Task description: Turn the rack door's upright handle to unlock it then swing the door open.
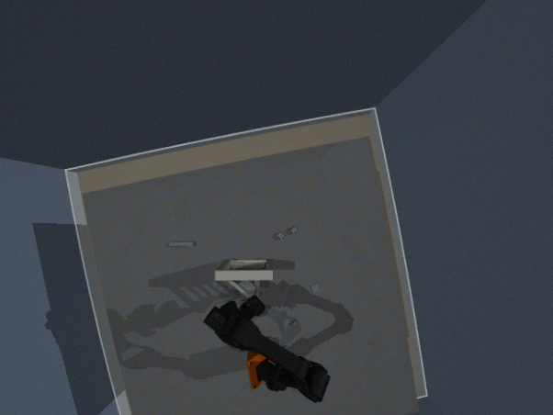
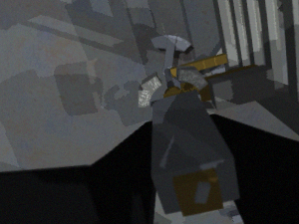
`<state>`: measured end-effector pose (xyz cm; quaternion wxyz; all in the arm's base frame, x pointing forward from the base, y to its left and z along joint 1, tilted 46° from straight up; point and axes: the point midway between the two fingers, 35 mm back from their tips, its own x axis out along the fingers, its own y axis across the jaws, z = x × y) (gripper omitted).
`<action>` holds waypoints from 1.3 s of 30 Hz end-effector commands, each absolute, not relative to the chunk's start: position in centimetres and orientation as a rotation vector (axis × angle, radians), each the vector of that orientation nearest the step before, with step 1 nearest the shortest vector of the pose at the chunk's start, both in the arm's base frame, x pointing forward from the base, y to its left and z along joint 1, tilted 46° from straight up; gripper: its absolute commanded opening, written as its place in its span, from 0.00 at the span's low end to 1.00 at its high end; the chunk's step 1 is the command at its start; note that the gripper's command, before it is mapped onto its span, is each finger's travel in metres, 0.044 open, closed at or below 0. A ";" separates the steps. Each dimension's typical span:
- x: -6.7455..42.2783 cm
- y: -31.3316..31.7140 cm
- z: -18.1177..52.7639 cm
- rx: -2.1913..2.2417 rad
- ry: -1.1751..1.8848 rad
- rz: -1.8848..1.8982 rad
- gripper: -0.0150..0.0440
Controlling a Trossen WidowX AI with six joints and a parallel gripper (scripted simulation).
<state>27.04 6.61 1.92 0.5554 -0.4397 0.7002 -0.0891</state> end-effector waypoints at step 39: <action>27.3 13.1 -4.7 -0.489 1.409 -0.728 0.29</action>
